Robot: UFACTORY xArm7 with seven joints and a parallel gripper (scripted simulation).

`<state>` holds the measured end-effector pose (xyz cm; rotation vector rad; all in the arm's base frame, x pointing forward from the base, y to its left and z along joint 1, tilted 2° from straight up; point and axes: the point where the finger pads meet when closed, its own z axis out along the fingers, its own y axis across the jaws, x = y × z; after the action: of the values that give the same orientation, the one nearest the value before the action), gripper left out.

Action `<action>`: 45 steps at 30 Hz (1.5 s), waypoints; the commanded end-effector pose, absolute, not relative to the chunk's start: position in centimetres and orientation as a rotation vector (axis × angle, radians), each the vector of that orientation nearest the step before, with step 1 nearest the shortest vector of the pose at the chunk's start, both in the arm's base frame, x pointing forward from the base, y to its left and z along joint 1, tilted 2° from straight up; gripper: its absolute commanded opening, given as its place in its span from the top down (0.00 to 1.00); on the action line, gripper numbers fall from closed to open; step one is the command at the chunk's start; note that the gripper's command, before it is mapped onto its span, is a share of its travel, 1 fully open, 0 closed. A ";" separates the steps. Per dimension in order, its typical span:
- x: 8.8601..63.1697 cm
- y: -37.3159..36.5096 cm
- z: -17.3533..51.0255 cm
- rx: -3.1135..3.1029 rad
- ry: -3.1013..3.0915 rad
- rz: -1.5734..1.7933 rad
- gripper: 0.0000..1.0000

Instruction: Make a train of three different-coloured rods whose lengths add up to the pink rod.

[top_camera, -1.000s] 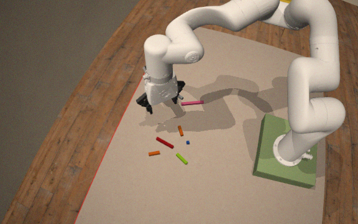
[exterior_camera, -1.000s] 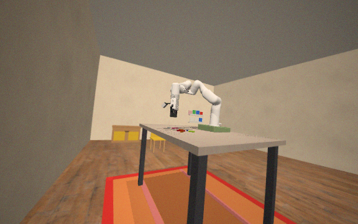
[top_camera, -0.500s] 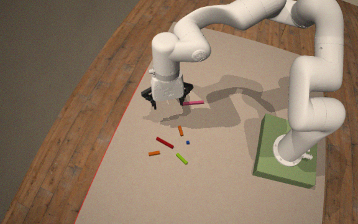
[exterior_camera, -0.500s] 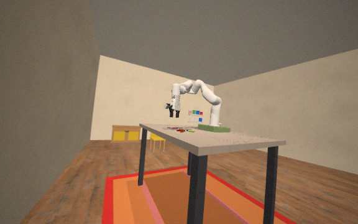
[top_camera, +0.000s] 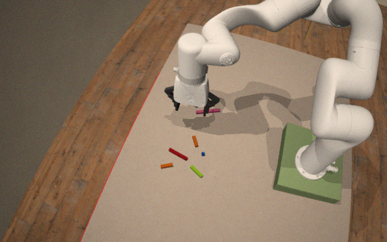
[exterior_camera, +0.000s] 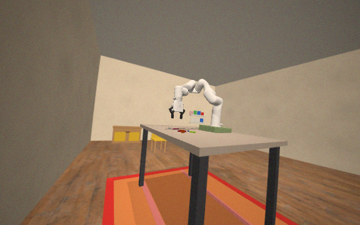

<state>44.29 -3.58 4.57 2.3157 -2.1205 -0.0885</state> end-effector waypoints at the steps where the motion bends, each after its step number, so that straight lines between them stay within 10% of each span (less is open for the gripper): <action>1: 43.4 -4.4 4.5 2.133 -2.309 -0.069 0.00; 45: 34.5 -11.2 1.9 0.318 -3.096 -0.040 0.00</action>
<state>35.34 -10.52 2.04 0.5268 -3.0606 -0.0643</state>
